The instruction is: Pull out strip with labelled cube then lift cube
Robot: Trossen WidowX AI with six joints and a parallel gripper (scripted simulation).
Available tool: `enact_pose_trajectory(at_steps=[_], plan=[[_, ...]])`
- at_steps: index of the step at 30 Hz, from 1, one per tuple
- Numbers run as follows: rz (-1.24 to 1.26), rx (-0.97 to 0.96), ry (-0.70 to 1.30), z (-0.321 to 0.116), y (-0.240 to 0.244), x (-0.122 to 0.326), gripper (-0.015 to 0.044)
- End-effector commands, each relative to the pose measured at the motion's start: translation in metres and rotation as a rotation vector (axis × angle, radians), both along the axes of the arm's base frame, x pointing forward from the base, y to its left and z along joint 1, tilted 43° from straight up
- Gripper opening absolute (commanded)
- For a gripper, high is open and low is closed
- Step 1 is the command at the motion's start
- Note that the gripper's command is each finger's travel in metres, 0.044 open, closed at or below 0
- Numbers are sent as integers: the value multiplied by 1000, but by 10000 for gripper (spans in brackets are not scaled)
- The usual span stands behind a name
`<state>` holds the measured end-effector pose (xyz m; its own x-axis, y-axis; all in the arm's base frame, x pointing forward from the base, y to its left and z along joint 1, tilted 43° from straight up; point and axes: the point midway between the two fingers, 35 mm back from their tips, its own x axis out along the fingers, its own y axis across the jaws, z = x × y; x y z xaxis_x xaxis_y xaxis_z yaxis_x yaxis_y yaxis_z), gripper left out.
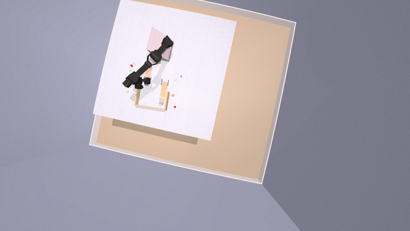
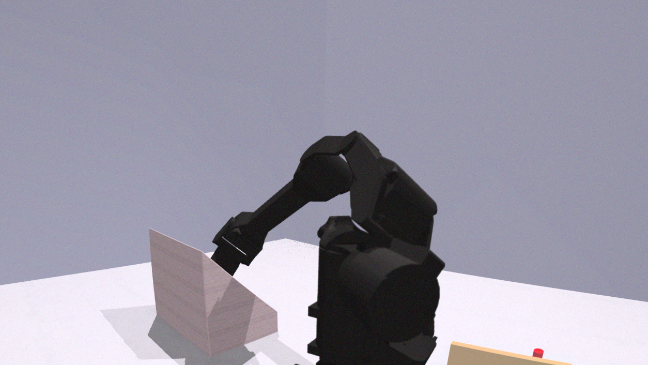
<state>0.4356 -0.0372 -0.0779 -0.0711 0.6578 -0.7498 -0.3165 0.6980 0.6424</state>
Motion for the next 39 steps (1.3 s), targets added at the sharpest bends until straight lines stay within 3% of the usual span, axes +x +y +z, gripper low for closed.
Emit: enact_pose_trajectory(at_steps=[1,25,29,36,39], plan=[[-6,6,5,-5,5,-1,250],[-6,8,5,-30,28,-5,250],[1,2,1,-29,27,-4,145],[1,2,1,-29,27,-4,98],[1,2,1,-29,27,-4,20]])
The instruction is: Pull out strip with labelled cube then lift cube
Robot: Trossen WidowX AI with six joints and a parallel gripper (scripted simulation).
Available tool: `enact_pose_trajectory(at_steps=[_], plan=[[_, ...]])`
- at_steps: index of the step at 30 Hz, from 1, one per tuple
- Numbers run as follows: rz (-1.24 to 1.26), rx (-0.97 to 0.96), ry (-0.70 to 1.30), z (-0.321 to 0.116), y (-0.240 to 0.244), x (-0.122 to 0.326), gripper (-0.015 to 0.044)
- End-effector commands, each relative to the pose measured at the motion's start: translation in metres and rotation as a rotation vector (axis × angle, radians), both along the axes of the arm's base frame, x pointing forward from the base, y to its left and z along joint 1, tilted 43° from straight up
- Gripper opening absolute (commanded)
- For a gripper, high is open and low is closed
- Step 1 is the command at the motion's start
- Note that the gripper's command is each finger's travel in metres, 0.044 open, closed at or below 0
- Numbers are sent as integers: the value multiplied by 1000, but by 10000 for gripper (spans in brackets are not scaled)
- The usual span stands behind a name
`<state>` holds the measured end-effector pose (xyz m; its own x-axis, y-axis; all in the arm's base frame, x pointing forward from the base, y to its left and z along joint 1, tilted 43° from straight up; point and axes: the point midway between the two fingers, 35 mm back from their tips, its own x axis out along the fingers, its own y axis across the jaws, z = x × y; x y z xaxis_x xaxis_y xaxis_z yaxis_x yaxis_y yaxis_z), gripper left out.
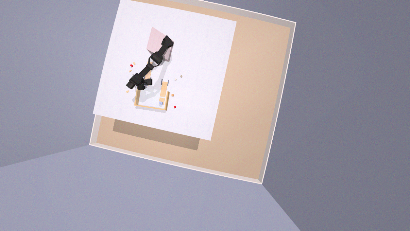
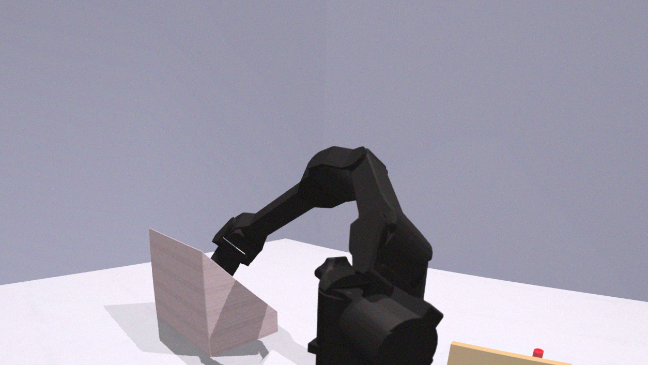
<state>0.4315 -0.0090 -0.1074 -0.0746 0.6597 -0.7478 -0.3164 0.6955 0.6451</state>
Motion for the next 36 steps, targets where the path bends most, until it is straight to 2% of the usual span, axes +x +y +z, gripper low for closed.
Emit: enact_pose_trajectory(at_steps=[1,19,36], plan=[[-2,-1,-1,2,-2,-1,0],[-9,3,6,40,-24,-54,0],[-9,4,9,49,-23,-98,0]])
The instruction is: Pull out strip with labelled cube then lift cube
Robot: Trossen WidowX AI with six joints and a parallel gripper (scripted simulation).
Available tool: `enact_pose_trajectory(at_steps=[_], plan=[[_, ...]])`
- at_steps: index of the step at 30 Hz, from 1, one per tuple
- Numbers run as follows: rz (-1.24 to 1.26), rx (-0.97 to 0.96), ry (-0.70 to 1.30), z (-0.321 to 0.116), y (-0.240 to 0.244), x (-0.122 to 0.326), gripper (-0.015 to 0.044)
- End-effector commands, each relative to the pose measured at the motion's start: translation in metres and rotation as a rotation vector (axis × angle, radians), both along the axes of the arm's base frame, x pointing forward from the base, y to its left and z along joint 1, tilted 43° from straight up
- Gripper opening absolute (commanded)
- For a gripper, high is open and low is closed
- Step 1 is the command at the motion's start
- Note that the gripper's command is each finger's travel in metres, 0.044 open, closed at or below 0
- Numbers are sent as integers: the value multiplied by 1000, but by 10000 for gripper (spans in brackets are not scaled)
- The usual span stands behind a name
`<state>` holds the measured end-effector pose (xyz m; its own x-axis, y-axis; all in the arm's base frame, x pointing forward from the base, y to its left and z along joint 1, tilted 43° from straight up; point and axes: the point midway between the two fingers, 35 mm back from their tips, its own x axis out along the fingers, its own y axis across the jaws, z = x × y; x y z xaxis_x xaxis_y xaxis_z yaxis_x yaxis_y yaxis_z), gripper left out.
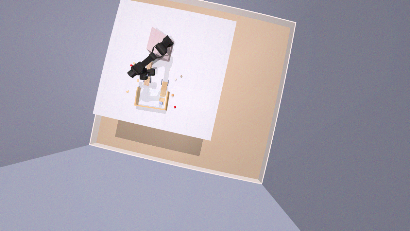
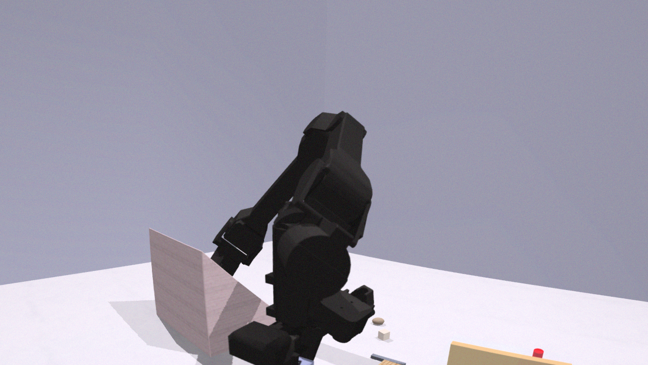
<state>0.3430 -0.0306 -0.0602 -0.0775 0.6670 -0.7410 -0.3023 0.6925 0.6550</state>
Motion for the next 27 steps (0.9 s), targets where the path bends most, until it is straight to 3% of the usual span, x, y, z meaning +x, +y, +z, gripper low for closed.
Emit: enact_pose_trajectory(at_steps=[1,11,27], plan=[[0,-5,-2,2,-1,-13,0],[0,-5,0,7,3,-44,0],[0,-6,0,34,-21,-42,0]])
